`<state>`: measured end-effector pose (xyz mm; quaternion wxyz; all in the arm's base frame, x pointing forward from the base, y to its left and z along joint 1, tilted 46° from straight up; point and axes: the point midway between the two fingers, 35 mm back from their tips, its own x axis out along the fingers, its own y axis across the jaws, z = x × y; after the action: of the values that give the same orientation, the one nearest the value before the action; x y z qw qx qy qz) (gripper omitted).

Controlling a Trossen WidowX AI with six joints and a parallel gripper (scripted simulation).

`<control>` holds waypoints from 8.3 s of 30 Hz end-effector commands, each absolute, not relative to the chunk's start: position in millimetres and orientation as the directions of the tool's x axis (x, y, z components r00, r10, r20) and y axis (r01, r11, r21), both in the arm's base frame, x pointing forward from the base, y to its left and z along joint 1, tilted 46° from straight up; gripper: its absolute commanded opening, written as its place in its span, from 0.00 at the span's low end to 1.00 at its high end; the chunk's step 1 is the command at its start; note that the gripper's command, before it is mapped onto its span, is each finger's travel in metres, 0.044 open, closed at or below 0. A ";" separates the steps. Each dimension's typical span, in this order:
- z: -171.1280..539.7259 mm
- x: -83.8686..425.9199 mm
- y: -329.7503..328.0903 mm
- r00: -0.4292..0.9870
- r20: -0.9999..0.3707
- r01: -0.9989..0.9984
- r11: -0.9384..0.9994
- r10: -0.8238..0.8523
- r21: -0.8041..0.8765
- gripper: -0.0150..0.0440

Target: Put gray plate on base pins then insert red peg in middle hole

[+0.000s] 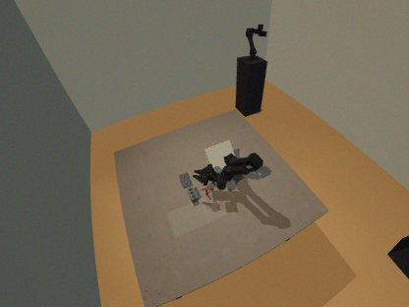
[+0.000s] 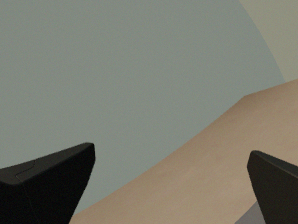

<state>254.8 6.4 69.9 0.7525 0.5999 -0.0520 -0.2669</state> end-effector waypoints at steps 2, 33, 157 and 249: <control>65.5 261.6 7.4 0.846 -0.275 0.384 0.164 -0.456 0.909 1.00; 72.8 287.3 -33.7 -0.009 -0.761 0.994 0.088 0.648 0.063 1.00; 37.9 346.1 107.6 0.057 -0.691 0.996 0.006 0.721 0.088 0.25; -35.7 343.5 -17.7 0.005 -0.702 1.000 -0.017 0.712 -0.010 0.25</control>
<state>345.2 -13.9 -27.1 0.2617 0.6581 0.6515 -0.2718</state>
